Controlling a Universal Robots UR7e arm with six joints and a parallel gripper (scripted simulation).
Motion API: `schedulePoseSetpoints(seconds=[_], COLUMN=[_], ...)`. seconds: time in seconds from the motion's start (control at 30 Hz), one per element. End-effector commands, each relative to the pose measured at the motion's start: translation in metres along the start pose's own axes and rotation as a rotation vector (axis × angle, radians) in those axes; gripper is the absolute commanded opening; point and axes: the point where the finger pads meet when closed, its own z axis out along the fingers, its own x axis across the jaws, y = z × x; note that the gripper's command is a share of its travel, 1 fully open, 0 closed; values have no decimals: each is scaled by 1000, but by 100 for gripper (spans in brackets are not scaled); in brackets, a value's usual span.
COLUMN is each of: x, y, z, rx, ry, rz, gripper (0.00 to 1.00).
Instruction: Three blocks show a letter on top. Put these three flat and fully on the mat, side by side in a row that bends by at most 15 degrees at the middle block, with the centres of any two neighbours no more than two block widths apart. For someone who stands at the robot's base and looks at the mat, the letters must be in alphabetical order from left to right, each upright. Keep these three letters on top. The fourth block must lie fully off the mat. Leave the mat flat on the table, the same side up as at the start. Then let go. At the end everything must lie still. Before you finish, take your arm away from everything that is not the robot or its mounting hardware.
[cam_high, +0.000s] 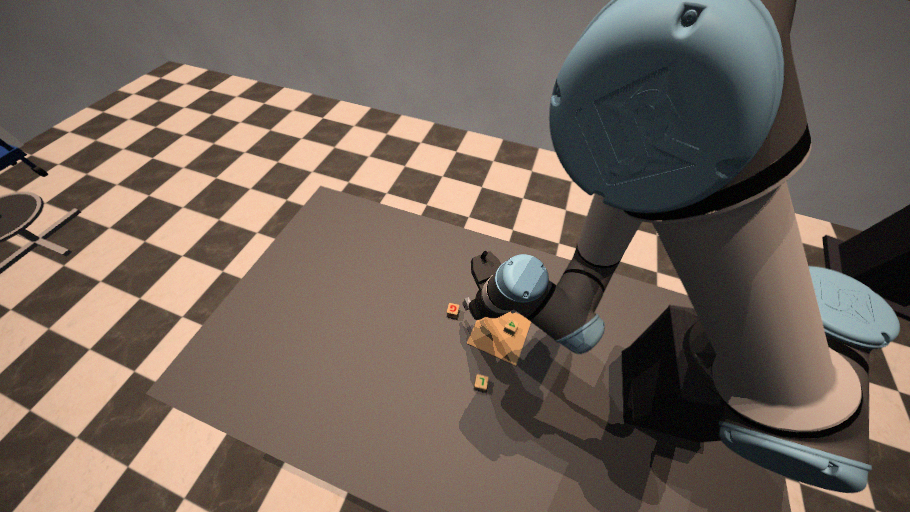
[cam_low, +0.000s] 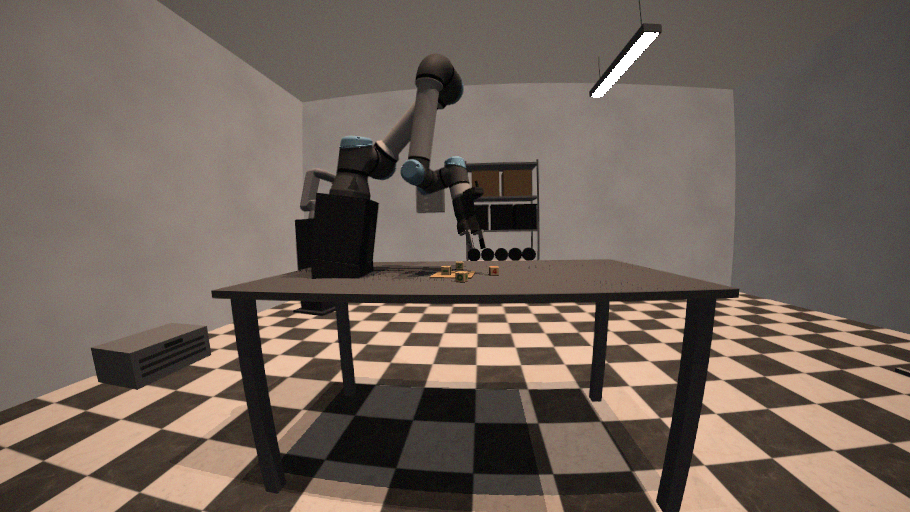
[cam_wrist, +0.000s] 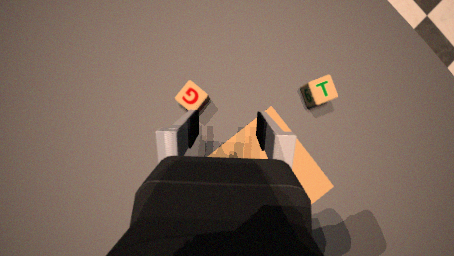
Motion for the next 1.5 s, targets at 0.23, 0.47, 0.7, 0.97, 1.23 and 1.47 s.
schedulePoseSetpoints(seconds=[0.23,0.47,0.7,0.97,1.23,1.47], x=[76,78,77,77,77,77], y=[67,70,68,68,68,68], z=[-34,-36,-36,-36,-36,-36], rx=[2,2,6,6,6,6], ry=[-2,-2,-4,-4,-4,-4], rz=[-1,-1,-2,-1,-1,-1], gripper=[100,100,100,100,100,100])
